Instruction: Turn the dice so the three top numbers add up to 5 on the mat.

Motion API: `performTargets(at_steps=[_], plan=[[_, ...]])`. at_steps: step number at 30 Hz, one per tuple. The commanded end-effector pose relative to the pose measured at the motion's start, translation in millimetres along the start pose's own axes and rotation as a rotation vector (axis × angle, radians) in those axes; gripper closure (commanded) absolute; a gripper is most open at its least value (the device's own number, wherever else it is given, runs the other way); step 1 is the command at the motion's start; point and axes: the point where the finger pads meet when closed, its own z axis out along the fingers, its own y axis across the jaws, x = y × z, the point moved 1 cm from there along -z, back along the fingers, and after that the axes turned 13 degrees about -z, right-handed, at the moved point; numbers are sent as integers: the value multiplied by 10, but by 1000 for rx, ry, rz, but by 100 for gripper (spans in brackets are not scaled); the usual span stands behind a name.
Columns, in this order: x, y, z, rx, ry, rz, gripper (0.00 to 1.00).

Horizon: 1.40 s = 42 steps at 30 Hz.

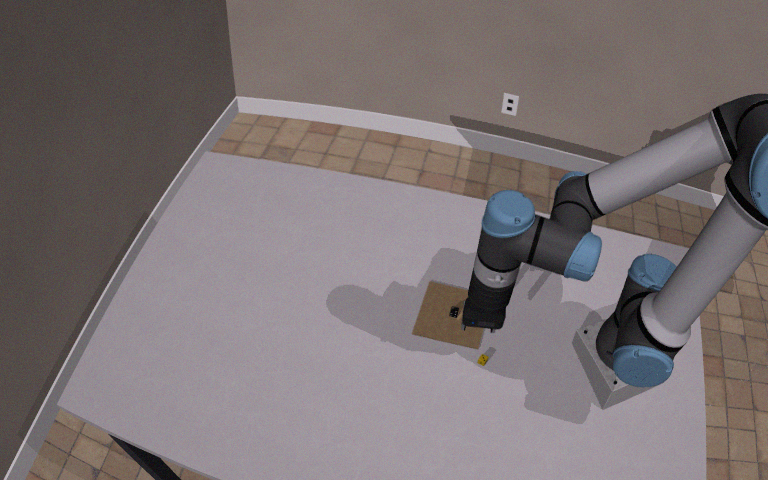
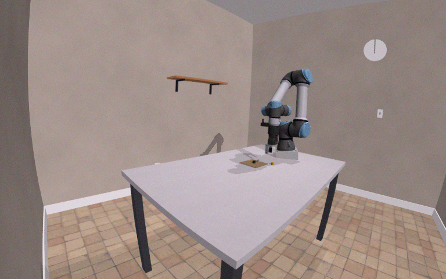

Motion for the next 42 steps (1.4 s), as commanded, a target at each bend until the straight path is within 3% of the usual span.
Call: performTargets(at_steps=[1,10,33,34,42], plan=[[-93,38,10,-3,7,126,0],[-257,109,32,-2,8,326,0],[-358,153,45,-1,9,447,0],[-358,153,45,-1,9,447,36],[-358,153,45,-1,9,447,36]])
